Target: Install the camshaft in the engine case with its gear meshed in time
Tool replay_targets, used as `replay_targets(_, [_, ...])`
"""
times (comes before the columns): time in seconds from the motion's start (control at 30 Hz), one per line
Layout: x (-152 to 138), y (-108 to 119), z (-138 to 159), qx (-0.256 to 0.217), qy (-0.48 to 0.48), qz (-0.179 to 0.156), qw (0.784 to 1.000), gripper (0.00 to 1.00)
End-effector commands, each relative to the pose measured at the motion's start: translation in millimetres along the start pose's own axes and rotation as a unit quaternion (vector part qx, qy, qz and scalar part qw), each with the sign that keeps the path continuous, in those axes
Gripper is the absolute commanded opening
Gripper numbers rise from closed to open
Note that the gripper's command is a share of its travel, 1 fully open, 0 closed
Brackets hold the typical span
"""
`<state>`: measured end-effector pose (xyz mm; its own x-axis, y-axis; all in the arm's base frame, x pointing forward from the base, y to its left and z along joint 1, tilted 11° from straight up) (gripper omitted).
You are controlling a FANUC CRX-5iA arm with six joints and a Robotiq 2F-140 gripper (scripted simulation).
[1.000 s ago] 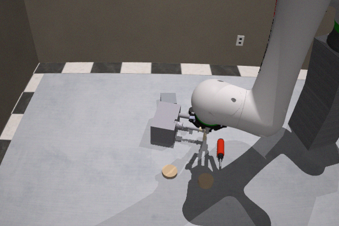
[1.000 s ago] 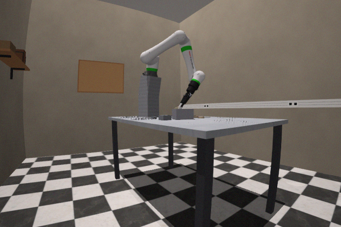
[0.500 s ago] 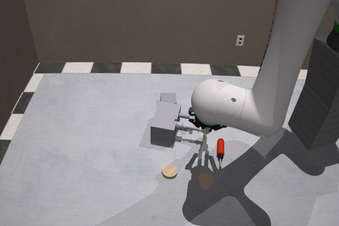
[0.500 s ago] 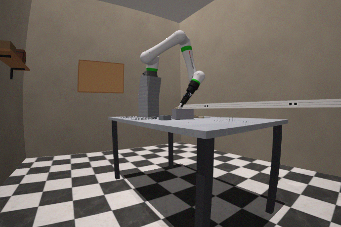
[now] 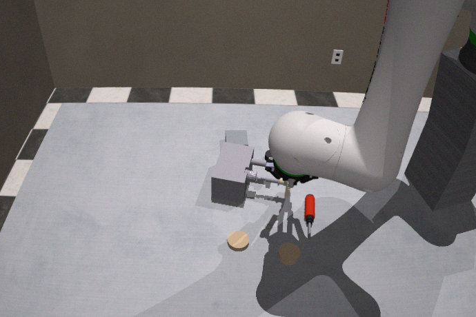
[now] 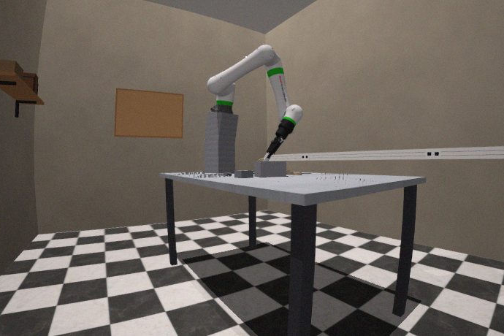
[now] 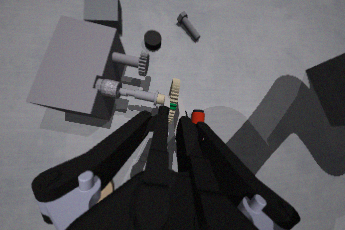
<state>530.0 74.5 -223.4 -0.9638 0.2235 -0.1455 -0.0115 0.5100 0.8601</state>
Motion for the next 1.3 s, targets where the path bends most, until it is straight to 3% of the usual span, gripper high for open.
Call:
replay_targets(0.0, [-0.6,0.7,0.0,0.0,0.0,0.0,1.0,0.14])
replay_targets(1.27, [-11.9,0.8,-0.6,0.0,0.0,-0.001,1.0,0.14])
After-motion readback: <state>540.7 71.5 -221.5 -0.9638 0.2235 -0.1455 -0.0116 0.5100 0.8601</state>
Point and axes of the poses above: the point where the finger pads meet when closed, its own y axis back along the fingers, its own x axis across the jaws, z = x × y, the point moved 4 cm from there along y, back along the fingers, and after that the axes turned 3 degrees about y, right-handed, at the moved point
